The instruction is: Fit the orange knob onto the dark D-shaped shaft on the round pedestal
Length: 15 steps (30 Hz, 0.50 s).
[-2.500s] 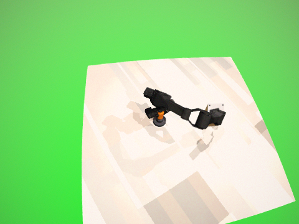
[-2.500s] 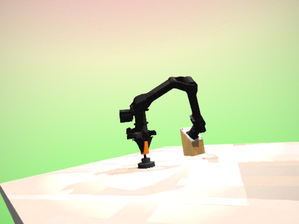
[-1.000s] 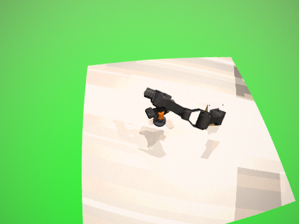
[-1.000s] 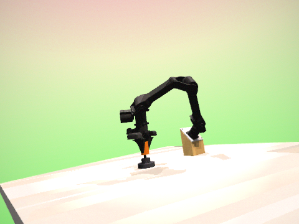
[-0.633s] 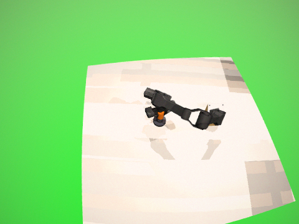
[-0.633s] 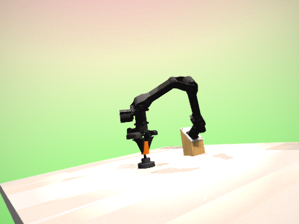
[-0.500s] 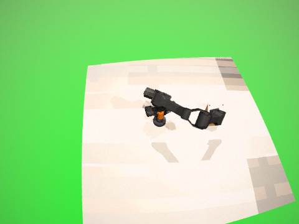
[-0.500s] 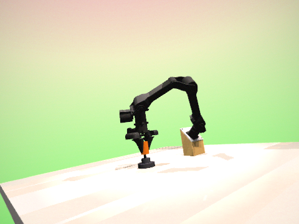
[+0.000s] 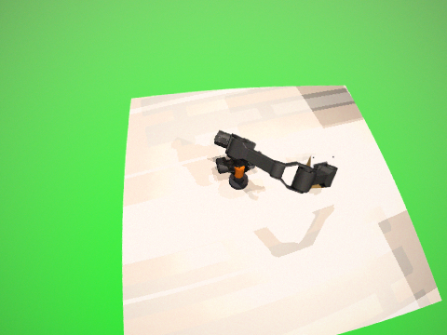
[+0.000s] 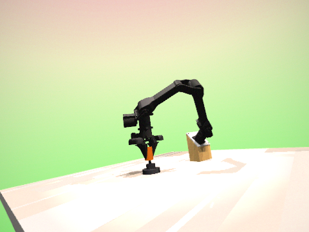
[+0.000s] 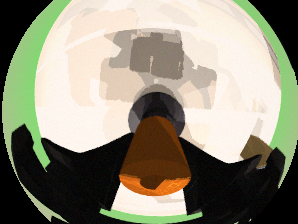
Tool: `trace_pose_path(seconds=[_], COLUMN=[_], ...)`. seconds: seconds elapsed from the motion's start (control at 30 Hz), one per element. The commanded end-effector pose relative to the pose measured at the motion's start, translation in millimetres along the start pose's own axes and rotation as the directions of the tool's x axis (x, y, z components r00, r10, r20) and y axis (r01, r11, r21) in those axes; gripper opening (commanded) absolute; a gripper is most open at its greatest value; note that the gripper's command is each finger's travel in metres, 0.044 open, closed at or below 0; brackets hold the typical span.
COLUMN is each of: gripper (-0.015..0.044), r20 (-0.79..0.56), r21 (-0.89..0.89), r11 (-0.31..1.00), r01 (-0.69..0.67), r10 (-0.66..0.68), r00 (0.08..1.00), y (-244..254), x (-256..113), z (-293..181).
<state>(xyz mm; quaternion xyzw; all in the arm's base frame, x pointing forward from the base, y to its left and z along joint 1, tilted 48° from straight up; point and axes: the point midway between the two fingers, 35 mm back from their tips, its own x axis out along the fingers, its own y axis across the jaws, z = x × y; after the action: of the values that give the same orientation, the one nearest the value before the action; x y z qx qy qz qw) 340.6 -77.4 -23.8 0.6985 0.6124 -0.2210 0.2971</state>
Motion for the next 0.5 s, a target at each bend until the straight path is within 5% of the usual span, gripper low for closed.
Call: trace_pose_path(seconds=[0.0, 0.47], gripper=[0.0, 0.0], r20=[-0.002, -0.002], r21=[0.004, 0.128], r11=[1.0, 0.992], r01=[-0.003, -0.002], r10=[0.003, 0.003], r00=[1.0, 1.0], y=[-0.2, -1.7], x=[0.0, -5.4], z=[-0.9, -4.9])
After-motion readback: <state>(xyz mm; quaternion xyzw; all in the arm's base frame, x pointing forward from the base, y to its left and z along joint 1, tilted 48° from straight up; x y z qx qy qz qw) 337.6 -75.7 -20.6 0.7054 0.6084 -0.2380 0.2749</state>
